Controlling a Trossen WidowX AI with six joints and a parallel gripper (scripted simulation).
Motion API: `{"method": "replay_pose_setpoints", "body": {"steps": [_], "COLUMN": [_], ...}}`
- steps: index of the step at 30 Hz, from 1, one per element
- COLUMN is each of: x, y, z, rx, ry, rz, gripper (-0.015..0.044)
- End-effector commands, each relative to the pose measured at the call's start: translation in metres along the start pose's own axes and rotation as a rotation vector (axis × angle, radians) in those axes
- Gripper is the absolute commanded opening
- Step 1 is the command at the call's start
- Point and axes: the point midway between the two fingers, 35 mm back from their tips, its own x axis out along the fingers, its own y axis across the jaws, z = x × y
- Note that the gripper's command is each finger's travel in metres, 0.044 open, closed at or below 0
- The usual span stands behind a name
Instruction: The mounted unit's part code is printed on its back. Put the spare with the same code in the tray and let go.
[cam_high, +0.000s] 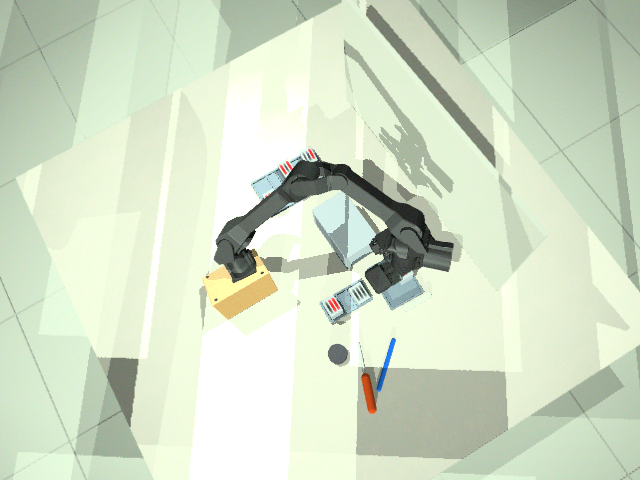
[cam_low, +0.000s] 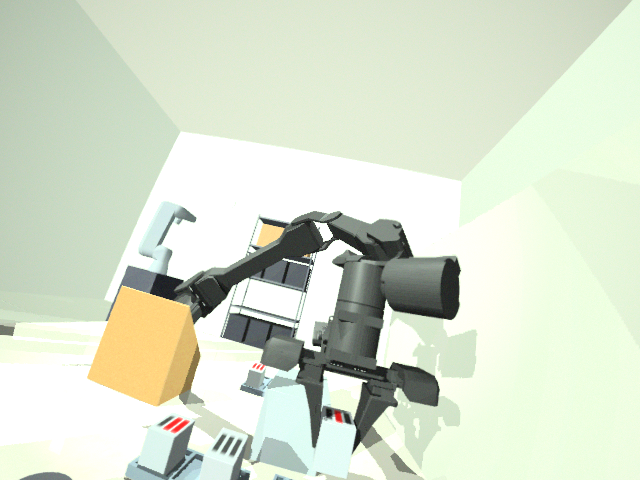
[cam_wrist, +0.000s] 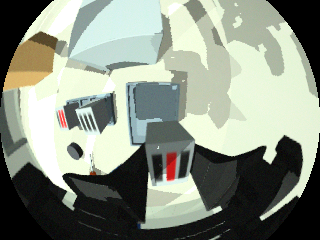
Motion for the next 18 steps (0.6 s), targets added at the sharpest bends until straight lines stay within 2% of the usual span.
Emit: {"method": "replay_pose_setpoints", "body": {"steps": [1,18], "x": [0.007,0.025], "y": [0.003,0.004], "z": [0.001,0.002], "rx": [0.011,0.011], "ry": [-0.01,-0.011], "rz": [0.004,0.004], "gripper": [0.0,0.0]}}
